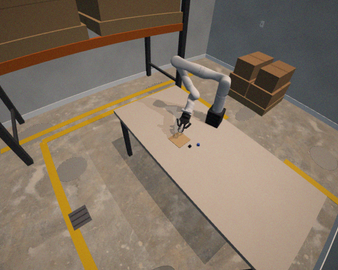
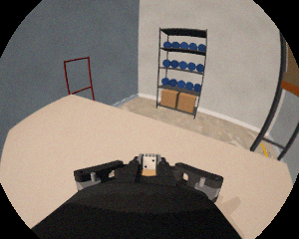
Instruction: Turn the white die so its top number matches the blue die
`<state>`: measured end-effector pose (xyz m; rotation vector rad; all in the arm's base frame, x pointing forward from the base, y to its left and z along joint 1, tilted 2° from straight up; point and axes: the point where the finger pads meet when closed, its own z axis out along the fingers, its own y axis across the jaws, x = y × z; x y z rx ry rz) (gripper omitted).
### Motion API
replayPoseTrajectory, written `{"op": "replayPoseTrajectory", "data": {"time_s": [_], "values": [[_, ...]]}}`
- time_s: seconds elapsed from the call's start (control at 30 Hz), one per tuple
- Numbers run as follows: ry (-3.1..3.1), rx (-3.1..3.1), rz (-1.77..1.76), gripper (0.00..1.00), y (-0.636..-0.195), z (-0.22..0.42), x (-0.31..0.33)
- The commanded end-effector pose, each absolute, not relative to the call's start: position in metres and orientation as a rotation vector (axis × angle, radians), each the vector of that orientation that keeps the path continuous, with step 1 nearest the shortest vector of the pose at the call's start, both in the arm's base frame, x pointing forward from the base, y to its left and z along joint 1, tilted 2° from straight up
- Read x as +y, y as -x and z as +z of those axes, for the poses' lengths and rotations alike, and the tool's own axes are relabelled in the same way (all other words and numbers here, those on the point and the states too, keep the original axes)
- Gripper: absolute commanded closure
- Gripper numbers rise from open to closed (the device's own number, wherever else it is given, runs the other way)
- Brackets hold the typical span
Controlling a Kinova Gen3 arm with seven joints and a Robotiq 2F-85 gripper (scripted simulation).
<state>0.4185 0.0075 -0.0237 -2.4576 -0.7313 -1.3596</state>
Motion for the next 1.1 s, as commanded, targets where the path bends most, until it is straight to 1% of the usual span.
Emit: {"op": "replayPoseTrajectory", "data": {"time_s": [0.0,0.33,1.07], "values": [[2.444,-0.676,-1.374,0.85,-0.4137,-0.0319,0.0043],[2.373,-0.657,-1.467,0.85,-0.413,-0.0322,0.0039],[2.357,-0.653,-1.489,0.85,-0.4129,-0.0357,0.0038]]}}
